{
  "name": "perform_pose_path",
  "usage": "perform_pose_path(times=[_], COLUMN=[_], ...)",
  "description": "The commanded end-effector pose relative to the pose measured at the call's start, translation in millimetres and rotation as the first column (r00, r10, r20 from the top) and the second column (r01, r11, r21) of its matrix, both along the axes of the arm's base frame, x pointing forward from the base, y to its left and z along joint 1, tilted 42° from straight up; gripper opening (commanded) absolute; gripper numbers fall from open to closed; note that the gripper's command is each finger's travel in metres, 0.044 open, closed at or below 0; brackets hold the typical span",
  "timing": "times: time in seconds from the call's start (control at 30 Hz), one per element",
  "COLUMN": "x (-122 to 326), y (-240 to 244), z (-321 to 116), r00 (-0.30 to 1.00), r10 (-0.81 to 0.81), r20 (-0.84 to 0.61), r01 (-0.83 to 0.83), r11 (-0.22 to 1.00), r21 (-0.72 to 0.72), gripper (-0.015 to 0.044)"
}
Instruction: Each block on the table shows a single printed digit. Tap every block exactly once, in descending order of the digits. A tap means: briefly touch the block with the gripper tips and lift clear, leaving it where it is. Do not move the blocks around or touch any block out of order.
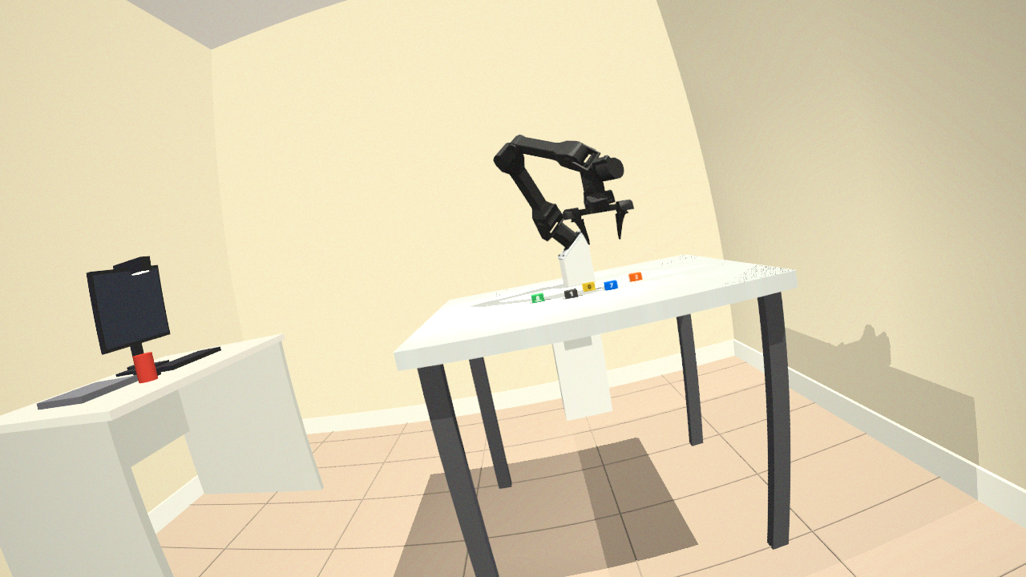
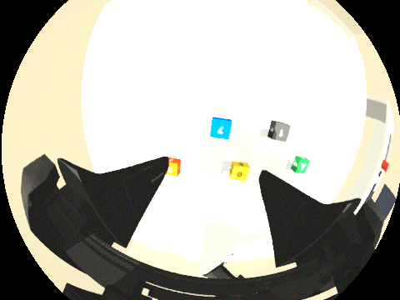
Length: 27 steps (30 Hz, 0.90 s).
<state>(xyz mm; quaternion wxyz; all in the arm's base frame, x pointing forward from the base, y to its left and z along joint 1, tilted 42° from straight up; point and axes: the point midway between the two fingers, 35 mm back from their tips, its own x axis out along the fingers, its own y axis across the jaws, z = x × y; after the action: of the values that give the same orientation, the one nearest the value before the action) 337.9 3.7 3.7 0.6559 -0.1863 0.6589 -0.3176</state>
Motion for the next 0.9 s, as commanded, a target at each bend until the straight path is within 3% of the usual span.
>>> perform_pose_path(times=[0.0, 0.43, 0.63, 0.87], x=[3.5, 2.3, -47.6, -55.3], y=[2.0, 4.4, 71.4, 77.9], z=[1.9, 0.1, -53.3, -59.2], r00=[1.000, 1.000, 1.000, 1.000], r10=[-0.002, -0.002, -0.001, -0.002], r20=[0.013, 0.013, 0.011, 0.011], r01=[0.002, 0.002, 0.001, 0.002], r11=[1.000, 1.000, 1.000, 1.000], r21=[0.005, 0.006, 0.013, 0.010], gripper=[0.0400, 0.0400, 0.0400, 0.0400])
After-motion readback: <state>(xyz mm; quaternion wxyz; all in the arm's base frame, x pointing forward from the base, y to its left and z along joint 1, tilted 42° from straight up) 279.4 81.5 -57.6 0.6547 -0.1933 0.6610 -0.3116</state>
